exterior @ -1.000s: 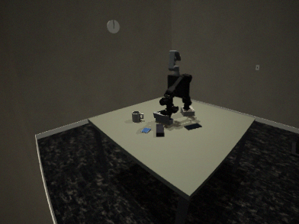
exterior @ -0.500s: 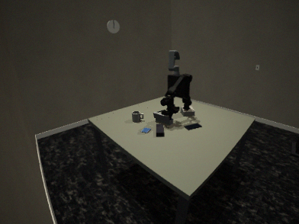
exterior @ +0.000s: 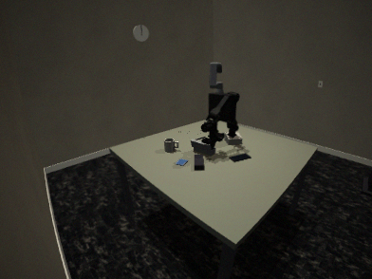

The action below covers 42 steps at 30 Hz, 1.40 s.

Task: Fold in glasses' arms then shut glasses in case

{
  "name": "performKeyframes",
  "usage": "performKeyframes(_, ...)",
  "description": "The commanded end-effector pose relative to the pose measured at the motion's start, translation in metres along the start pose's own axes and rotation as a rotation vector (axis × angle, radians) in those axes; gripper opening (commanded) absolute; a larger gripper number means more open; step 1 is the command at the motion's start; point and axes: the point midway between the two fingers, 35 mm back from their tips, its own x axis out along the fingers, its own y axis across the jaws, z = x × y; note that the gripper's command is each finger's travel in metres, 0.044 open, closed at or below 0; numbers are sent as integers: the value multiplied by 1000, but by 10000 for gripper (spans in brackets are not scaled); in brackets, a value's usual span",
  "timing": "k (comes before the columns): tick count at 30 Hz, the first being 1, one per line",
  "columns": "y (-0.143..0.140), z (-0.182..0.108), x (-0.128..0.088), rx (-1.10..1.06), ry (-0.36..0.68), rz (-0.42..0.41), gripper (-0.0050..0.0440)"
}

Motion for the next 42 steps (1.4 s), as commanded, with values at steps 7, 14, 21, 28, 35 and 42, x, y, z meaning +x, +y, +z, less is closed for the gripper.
performKeyframes(7,0,7,-1,2,2,-2,0)
performKeyframes(14,1,11,-1,2,2,-2,0)
performKeyframes(21,0,8,-4,2,2,-2,0)
performKeyframes(28,-3,-31,-22,2,2,-2,0)
performKeyframes(35,-8,-89,-24,2,2,-2,0)
performKeyframes(42,-11,-121,-27,2,2,-2,0)
